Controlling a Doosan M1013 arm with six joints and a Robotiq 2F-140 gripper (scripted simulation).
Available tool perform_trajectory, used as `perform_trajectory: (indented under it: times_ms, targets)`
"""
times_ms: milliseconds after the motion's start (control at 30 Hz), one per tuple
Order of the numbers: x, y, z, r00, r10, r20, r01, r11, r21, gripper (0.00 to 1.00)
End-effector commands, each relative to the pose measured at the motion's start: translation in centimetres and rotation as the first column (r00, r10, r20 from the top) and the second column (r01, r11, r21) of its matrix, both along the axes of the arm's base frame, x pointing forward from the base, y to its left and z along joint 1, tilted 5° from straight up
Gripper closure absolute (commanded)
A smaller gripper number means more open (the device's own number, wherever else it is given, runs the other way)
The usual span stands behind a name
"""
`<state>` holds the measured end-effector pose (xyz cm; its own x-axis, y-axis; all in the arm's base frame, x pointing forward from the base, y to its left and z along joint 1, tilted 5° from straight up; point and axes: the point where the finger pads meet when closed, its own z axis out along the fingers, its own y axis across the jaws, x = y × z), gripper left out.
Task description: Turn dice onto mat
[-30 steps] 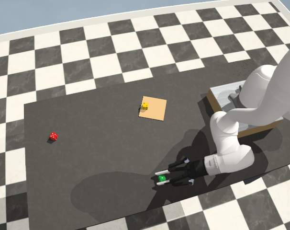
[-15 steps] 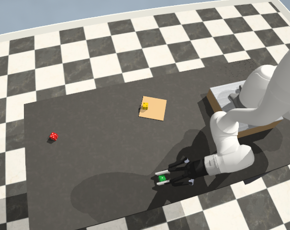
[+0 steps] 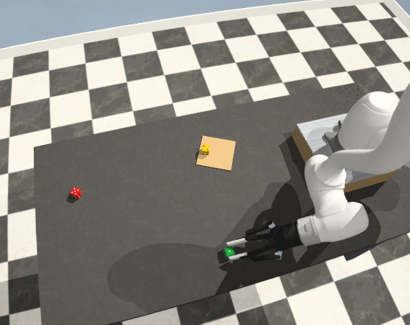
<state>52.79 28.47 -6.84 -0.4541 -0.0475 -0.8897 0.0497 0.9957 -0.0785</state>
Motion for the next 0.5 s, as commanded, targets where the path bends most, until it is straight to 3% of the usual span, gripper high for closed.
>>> perform_trajectory:
  times_ms: [0,467]
  targets:
    - [-0.9,0.1,0.4,1.000,0.000,0.000,0.000,1.000,0.000,0.65]
    - [-2.0,0.2,1.1,1.000,0.000,0.000,0.000,1.000,0.000,0.65]
